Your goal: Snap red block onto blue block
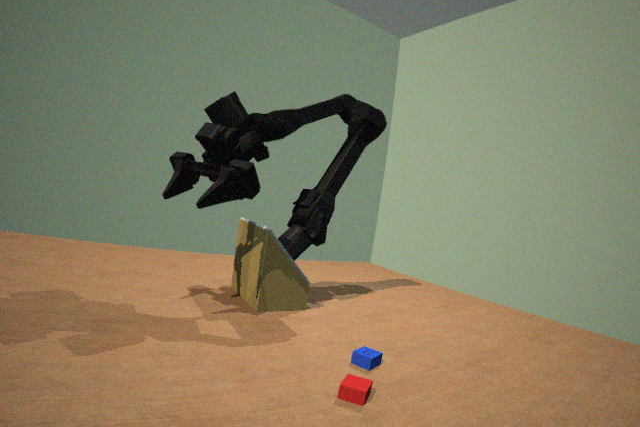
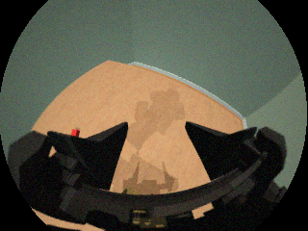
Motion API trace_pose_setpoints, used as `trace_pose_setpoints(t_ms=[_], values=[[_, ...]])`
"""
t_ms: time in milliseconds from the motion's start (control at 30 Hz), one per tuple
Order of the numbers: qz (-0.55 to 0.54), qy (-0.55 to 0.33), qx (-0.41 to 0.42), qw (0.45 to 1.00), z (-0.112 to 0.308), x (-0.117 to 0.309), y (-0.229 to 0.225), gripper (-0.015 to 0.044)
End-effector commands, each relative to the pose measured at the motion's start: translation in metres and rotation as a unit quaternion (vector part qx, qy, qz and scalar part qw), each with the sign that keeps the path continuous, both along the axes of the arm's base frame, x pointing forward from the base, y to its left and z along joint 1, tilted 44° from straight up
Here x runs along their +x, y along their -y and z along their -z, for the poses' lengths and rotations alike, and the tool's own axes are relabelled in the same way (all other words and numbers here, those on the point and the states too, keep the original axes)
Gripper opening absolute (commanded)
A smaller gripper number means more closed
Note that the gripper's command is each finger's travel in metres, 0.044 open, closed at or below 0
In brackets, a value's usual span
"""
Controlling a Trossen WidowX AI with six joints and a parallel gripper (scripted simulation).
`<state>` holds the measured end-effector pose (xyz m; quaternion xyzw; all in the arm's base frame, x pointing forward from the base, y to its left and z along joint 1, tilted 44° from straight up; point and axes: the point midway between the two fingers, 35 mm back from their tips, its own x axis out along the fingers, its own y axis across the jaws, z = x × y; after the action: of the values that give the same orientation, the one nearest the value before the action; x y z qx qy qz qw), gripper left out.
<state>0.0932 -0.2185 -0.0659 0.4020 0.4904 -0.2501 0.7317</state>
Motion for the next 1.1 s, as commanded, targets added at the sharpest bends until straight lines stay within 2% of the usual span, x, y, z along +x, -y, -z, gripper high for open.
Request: trace_pose_setpoints(t_ms=[0, 167, 333, 433, 667, 933, 1067], values=[[0.000, 0.000, 0.000, 1.000, 0.000, 0.000, 0.000, 0.0426], [-0.076, 0.011, 0.001, 0.997, -0.003, 0.028, 0.001, 0.0440], [-0.252, 0.038, 0.007, 0.967, -0.012, 0.097, -0.012, 0.0440], [-0.349, 0.054, 0.023, 0.935, -0.014, 0.136, -0.035, 0.0440], [-0.545, 0.088, 0.058, 0.832, -0.023, 0.211, -0.100, 0.0440], [-0.747, 0.134, 0.109, 0.642, -0.042, 0.275, -0.218, 0.0440], [-0.761, 0.138, 0.114, 0.624, -0.041, 0.276, -0.226, 0.0440]])
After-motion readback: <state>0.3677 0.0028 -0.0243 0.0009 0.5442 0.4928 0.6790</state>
